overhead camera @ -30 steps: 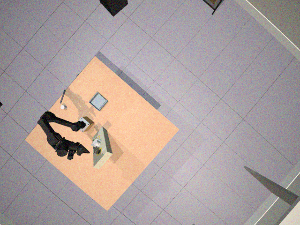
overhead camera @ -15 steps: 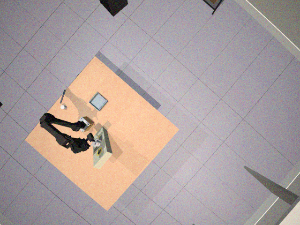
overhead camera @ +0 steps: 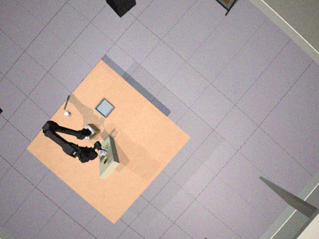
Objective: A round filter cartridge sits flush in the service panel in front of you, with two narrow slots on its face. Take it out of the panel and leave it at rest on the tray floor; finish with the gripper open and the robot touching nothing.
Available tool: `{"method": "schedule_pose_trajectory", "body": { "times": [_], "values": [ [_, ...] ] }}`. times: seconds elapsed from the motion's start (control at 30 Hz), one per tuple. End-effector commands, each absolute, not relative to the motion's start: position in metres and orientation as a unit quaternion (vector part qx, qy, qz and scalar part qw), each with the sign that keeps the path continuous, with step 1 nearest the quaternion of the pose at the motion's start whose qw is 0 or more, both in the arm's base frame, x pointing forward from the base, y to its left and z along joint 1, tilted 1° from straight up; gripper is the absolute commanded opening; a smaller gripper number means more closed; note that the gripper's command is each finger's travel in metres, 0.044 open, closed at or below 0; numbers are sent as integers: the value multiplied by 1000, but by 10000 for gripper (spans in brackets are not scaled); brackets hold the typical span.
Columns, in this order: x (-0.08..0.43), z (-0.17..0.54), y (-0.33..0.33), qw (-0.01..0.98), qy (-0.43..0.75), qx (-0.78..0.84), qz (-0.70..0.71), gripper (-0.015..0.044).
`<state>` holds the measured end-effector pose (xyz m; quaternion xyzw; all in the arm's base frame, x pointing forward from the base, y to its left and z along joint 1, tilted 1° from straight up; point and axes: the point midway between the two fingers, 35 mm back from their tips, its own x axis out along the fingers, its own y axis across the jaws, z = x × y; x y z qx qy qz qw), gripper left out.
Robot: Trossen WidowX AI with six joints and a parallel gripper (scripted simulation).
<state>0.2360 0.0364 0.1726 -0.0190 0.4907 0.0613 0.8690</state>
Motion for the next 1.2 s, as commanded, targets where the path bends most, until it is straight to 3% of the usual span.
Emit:
{"method": "schedule_pose_trajectory", "body": {
  "times": [0.0,0.77,0.83,1.17],
  "values": [
    [238,164,36,866,496,-23,60,305],
    [251,139,38,866,496,-23,60,305],
    [251,143,39,868,492,-20,62,252],
    [251,143,39,868,492,-20,62,166]
  ]
}}
